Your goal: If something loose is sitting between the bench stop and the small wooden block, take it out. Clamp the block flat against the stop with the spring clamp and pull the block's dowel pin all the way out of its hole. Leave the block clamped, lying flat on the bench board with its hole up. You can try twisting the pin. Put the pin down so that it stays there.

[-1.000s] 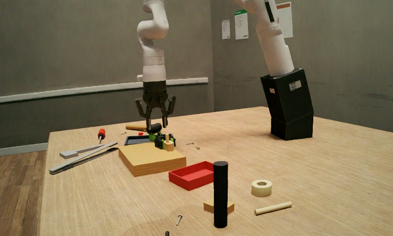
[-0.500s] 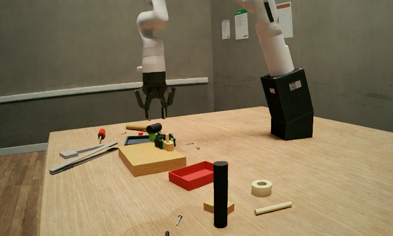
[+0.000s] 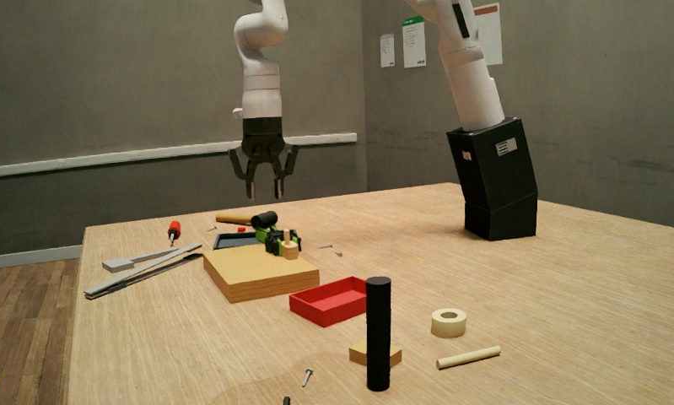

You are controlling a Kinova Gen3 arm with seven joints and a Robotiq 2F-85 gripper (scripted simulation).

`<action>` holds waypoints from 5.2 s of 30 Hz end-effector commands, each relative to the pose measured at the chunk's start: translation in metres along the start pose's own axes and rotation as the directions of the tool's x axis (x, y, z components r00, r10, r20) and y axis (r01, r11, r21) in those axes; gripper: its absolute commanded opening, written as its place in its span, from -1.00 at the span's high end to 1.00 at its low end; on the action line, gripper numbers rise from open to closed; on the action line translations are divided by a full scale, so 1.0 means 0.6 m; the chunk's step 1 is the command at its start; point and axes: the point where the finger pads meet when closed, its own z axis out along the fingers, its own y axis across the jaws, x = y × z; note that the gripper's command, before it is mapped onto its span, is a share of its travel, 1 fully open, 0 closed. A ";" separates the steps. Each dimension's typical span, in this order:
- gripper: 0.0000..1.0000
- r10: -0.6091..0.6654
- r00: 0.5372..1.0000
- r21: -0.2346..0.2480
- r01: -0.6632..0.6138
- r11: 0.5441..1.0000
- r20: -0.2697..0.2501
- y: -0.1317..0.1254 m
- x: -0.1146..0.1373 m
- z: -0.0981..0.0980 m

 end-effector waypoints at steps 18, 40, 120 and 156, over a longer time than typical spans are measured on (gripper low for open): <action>-0.07 -0.012 1.000 -0.003 0.012 1.000 -0.002 0.003 0.002 -0.003; -0.07 -0.011 1.000 -0.003 0.011 1.000 -0.002 0.003 0.002 -0.003; -0.07 0.950 0.311 -0.001 -0.950 0.311 -0.013 0.014 -0.156 -0.020; -0.07 0.996 0.094 0.002 -0.996 0.094 -0.002 0.013 -0.184 -0.027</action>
